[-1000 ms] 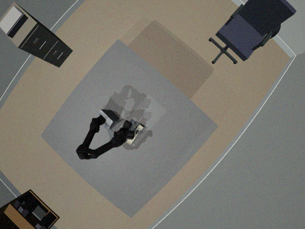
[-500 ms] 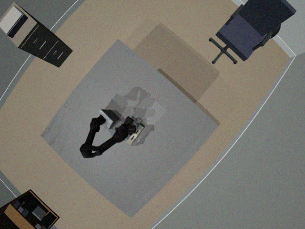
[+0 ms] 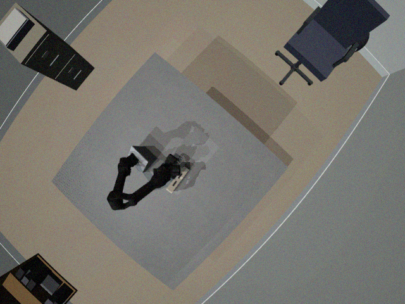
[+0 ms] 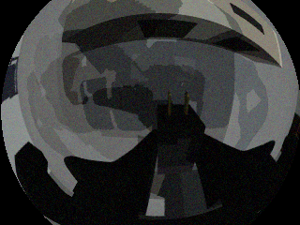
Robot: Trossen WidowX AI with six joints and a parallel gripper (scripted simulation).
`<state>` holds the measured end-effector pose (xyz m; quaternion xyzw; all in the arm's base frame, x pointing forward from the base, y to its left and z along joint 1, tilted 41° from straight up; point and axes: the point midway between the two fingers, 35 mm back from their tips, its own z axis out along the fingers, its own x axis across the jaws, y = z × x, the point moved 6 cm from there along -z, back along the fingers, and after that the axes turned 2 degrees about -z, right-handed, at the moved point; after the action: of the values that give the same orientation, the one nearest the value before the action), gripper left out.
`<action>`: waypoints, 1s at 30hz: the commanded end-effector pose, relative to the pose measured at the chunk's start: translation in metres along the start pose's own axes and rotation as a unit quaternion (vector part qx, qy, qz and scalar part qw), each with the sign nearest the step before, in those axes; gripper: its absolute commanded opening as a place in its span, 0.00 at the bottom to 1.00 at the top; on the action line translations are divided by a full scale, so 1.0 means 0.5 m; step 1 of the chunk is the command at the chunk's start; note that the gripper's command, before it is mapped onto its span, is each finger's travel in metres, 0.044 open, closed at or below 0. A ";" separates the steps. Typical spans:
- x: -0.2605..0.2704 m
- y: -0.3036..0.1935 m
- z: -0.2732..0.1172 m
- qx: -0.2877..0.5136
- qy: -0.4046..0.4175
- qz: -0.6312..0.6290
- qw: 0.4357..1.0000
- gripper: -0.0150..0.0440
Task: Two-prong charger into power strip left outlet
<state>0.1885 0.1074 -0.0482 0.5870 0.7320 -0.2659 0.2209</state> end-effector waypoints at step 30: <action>0.012 0.074 0.002 0.000 -0.003 0.006 1.000 0.25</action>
<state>0.2211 0.1170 -0.0573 0.5934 0.7265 -0.2643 0.2239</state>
